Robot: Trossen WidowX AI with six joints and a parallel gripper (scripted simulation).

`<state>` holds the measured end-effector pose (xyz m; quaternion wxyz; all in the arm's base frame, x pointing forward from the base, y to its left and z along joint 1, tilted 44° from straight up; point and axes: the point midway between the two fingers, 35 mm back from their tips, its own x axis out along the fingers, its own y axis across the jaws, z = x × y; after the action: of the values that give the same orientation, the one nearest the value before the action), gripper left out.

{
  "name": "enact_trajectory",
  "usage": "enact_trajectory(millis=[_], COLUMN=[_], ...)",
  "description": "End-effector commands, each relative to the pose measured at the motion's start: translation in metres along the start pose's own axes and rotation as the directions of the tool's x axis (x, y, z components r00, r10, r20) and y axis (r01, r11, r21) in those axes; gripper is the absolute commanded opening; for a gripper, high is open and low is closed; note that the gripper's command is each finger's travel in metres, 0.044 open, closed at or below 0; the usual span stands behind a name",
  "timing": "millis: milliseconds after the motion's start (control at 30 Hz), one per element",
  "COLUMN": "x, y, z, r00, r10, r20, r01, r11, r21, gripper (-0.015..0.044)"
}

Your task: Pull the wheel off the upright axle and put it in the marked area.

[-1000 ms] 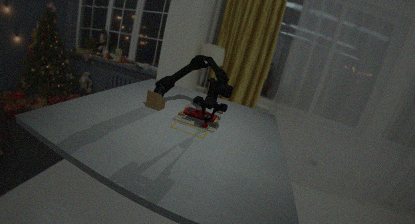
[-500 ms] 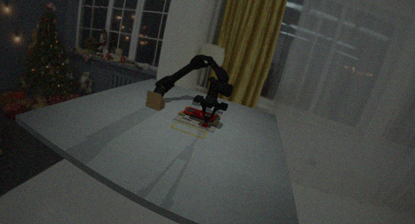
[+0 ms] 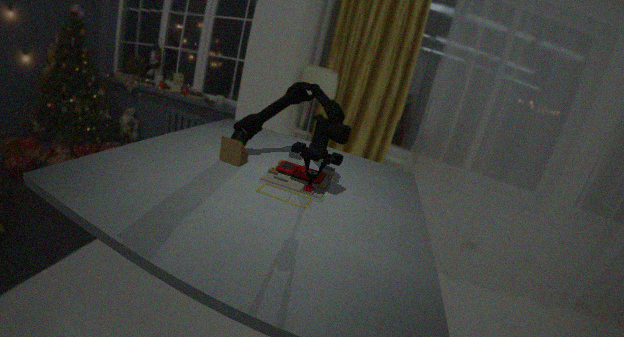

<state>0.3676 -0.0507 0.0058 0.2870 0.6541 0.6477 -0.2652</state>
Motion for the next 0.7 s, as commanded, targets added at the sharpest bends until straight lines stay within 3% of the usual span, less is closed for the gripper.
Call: enact_trajectory(millis=[0, 667], x=[-0.001, -0.032], y=[0.000, -0.007], z=[0.000, 0.014], r00=[1.000, 1.000], r10=[-0.002, 0.002], r20=[0.002, 0.005], r01=[0.002, -0.002], r11=[1.000, 1.000], r21=[-0.004, 0.001], gripper=[0.0000, 0.0000])
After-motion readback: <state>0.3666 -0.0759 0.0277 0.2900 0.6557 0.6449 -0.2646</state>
